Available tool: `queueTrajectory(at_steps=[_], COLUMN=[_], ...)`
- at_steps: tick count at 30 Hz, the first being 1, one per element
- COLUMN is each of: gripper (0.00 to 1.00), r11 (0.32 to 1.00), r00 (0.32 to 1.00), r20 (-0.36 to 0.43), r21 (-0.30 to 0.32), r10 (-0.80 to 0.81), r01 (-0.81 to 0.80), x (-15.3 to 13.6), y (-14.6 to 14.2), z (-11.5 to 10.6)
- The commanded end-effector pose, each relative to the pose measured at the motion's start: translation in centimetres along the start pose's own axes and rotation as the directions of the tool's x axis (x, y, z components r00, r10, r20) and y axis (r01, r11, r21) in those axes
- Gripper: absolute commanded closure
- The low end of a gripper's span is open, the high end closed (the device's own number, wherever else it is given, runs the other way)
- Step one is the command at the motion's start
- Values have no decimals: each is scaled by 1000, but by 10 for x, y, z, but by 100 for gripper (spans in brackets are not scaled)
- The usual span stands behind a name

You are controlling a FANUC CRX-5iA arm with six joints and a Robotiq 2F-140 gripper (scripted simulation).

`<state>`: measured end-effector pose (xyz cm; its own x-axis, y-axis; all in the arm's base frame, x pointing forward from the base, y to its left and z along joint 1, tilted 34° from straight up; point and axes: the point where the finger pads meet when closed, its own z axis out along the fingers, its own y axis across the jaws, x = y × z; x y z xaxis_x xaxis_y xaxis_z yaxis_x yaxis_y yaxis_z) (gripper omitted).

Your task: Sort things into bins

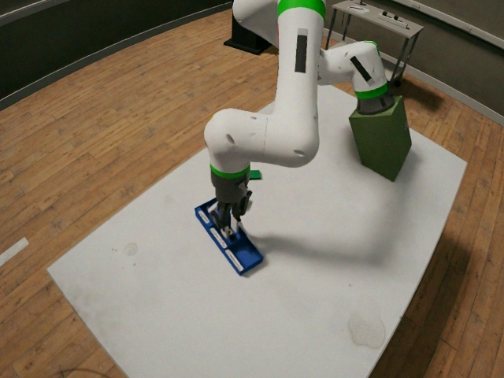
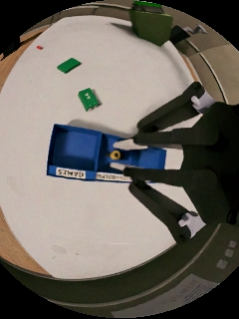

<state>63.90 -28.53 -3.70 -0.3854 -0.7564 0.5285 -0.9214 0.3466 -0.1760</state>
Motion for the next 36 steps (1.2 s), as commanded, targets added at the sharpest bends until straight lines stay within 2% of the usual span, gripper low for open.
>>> queueTrajectory(at_steps=[1,14,36], gripper=[73,73,73], r11=[1000,1000,1000], r00=[1000,1000,1000], r20=[0,0,0], r21=[0,0,0], r10=[0,0,0], r01=[0,0,0], x=[0,0,0], y=[0,0,0], z=[0,0,-27])
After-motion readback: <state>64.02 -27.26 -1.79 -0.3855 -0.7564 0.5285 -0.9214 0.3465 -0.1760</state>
